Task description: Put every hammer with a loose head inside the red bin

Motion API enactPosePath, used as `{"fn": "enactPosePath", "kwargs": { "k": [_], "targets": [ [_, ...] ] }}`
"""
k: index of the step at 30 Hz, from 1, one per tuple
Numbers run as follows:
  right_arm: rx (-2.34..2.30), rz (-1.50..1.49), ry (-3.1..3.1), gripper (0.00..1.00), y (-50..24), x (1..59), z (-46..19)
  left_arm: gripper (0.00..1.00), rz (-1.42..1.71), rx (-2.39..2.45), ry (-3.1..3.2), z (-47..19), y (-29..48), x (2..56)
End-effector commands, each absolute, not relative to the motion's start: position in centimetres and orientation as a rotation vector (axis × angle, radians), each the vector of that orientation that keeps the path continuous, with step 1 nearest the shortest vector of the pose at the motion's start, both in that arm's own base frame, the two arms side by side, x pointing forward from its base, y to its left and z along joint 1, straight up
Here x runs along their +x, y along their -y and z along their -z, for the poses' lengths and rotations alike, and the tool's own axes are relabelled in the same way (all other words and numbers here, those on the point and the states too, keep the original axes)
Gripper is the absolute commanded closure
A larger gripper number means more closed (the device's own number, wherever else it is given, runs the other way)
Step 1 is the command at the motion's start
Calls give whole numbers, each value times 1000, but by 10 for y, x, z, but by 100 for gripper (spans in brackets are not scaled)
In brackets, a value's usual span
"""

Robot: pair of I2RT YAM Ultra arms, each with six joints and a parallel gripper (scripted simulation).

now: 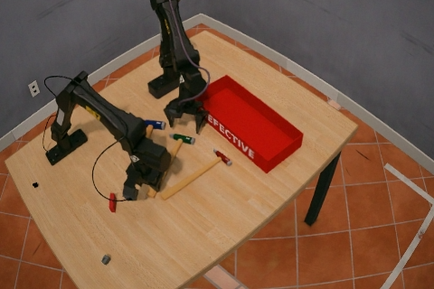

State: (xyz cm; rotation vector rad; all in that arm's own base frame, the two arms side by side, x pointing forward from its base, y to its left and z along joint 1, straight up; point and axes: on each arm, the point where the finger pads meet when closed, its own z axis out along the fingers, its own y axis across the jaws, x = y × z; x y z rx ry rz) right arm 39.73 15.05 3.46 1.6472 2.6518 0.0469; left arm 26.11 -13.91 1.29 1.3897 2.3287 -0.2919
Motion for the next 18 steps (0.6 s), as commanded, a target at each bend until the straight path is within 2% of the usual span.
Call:
{"fn": "enactPosePath", "kwargs": {
  "k": [1,2,3,9,17,18],
  "targets": [
    [1649,-77,-2627,14,-149,402,-61,0,295,1376,-2287,-22,142,267],
    [1649,-77,-2627,3,-149,402,-67,0,295,1376,-2287,-22,142,267],
    [1650,-77,-2627,0,-149,401,-74,0,295,1376,-2287,-22,142,267],
    [1647,-75,-2629,0,-152,400,-96,0,295,1376,-2287,-22,142,267],
    [1650,6,-2662,0,-157,397,-74,0,295,1376,-2287,-22,142,267],
    [1663,7,-2654,11,-157,396,-74,0,295,1376,-2287,-22,142,267]
  ]
}}
